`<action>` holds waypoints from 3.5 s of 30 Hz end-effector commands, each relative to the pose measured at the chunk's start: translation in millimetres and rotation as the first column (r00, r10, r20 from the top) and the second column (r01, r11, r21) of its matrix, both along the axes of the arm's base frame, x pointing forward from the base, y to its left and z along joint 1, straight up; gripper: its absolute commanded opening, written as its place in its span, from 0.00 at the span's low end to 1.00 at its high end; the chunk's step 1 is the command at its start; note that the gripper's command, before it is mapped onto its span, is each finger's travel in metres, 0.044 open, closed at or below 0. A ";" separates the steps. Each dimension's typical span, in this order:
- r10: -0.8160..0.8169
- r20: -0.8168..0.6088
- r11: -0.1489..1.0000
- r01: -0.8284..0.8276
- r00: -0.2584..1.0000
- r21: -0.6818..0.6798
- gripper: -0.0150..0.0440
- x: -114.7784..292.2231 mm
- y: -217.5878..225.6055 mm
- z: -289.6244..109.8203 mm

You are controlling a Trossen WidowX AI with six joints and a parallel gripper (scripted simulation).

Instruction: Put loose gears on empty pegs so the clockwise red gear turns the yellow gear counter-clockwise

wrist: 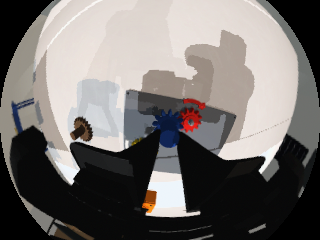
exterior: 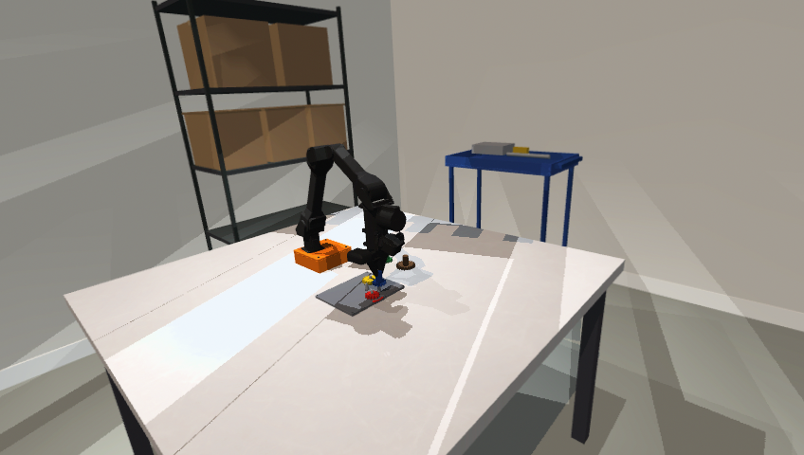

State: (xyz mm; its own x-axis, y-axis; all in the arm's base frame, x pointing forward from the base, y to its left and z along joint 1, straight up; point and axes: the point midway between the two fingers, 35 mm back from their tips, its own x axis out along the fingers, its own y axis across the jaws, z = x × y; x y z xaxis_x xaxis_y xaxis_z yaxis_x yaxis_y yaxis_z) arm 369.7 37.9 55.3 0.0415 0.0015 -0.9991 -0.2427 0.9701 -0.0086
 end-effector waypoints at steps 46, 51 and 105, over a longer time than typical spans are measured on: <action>0.002 -0.010 1.000 -0.002 1.000 0.002 0.25 -1.5 0.6 -21.5; -0.127 -0.011 0.992 0.127 0.992 0.006 0.25 -2.0 0.9 -22.2; -0.447 -0.035 0.894 0.448 0.894 0.022 1.00 -190.5 160.7 11.2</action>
